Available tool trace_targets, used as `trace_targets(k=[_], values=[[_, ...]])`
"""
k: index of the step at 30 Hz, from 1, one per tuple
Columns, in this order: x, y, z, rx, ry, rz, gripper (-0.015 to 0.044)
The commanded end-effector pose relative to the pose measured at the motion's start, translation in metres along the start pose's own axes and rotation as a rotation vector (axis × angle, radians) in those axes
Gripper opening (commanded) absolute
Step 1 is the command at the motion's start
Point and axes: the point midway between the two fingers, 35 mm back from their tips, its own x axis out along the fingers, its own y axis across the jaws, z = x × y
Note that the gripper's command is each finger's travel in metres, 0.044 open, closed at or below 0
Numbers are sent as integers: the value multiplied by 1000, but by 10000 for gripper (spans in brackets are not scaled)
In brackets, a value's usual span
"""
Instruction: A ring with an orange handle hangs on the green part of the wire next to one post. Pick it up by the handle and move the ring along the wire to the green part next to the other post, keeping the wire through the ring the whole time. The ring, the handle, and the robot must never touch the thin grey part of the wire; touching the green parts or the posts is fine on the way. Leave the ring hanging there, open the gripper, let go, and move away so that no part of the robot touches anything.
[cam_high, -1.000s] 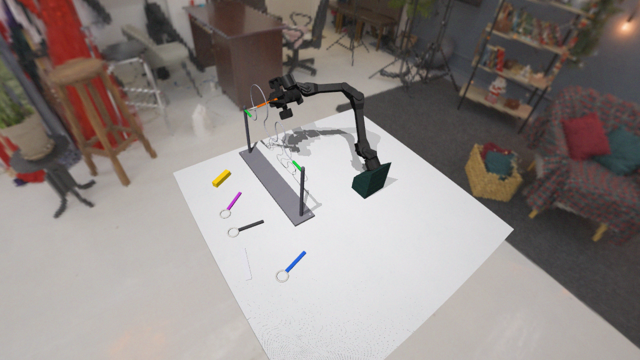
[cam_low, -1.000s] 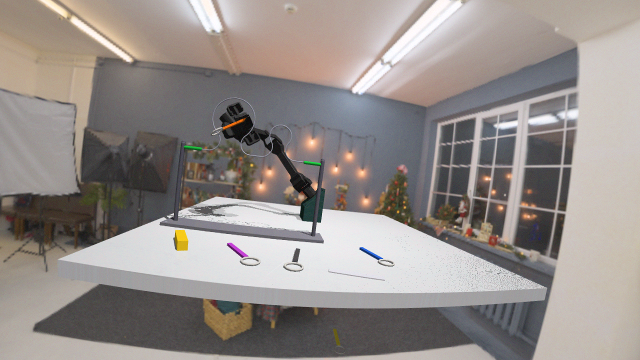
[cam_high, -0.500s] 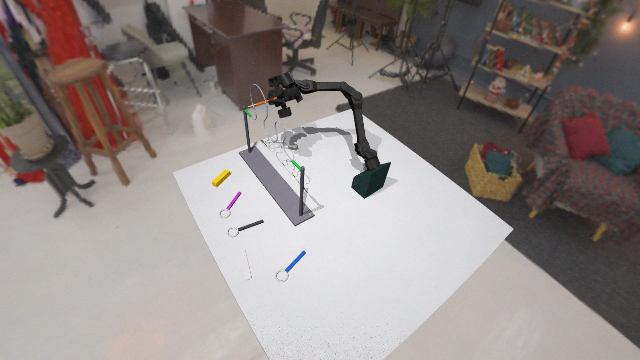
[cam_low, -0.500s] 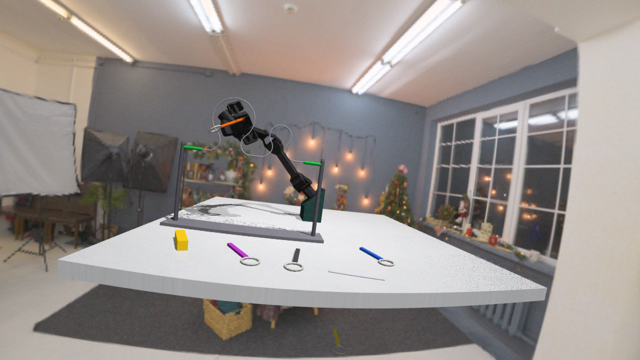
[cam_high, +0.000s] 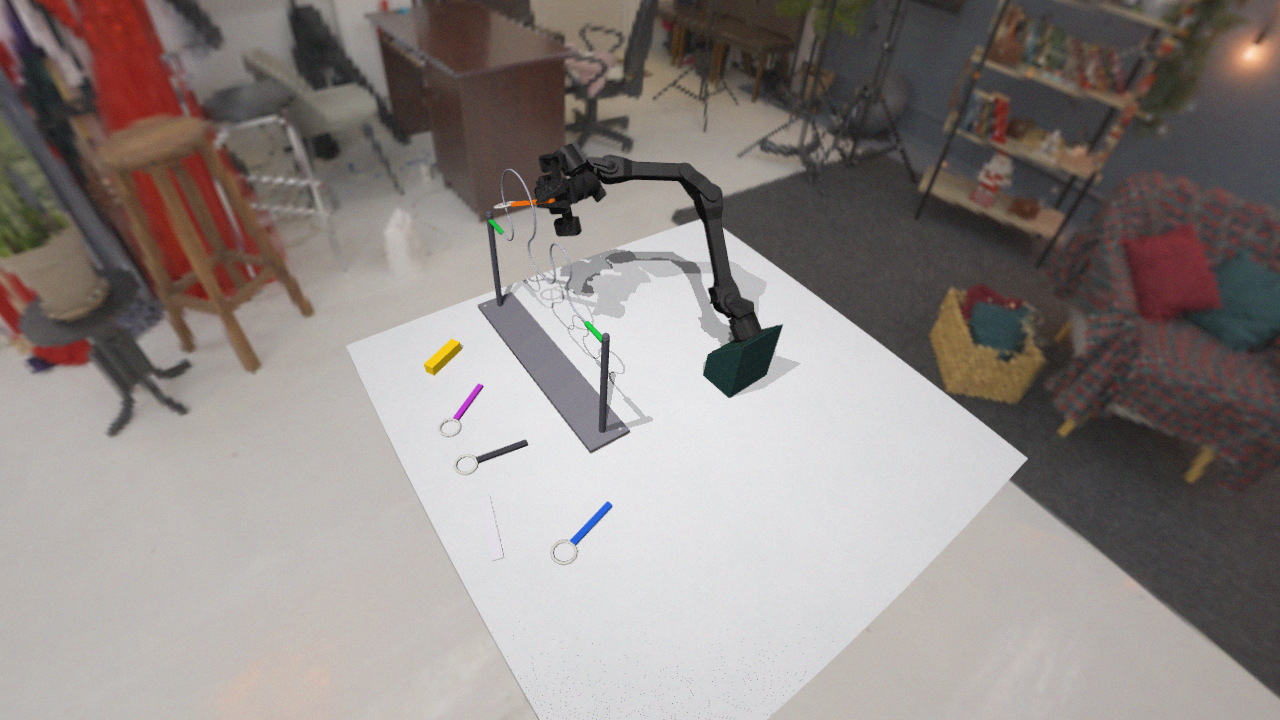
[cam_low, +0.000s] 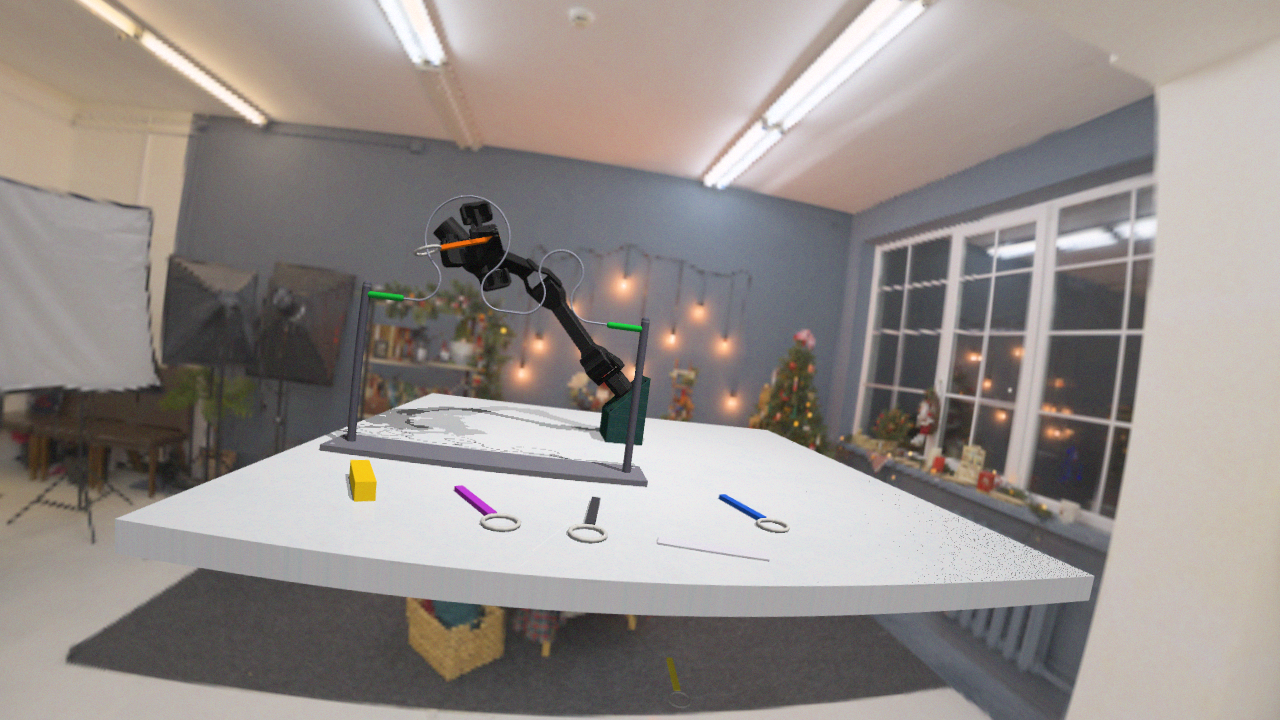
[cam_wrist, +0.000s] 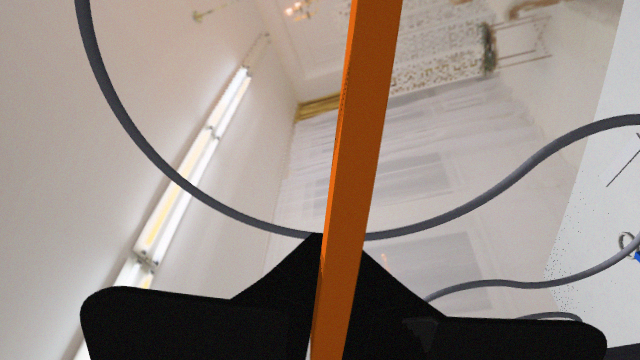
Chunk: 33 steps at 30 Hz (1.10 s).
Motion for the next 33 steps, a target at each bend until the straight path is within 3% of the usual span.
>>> trace_targets(k=[1,33], values=[[0,-1,1,-52,-3,-22,-150],[-2,-15,4,-414,-5,-201,-150]])
